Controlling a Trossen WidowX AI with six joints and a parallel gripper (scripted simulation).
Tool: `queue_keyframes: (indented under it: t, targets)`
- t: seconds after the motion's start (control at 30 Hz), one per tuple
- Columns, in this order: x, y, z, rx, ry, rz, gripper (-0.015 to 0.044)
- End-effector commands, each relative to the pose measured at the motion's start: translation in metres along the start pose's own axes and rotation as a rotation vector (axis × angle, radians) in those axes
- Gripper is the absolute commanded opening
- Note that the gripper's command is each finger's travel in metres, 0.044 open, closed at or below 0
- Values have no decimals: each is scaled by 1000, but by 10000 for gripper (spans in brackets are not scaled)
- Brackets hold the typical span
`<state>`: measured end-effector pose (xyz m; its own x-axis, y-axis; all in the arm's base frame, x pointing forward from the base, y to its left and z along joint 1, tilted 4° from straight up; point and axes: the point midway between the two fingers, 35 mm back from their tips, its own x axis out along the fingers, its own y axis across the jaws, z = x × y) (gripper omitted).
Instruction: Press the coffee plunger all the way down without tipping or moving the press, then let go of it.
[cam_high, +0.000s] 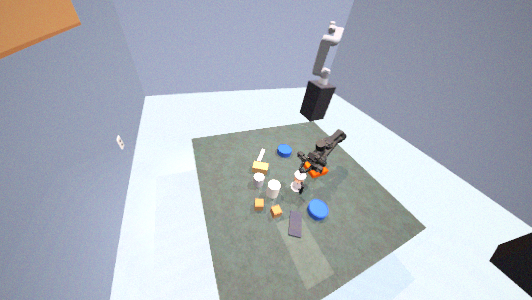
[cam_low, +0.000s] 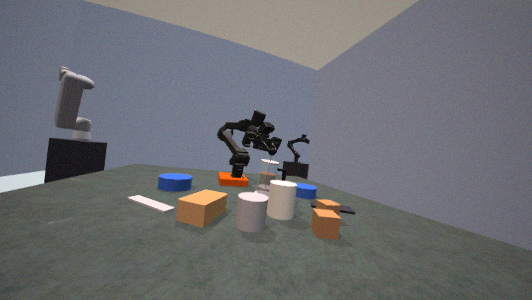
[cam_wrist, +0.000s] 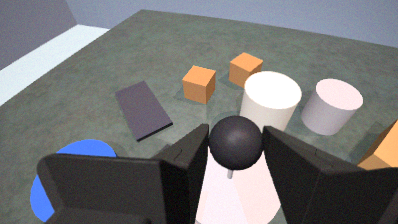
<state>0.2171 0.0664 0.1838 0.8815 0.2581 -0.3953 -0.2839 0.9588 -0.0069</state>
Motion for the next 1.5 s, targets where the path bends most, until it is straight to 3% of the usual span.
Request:
queue_keyframes:
  t: [0.0,1.47]
  targets:
    - [6,0,-11,-6,43,0,128]
    - [10,0,-6,-6,42,0,128]
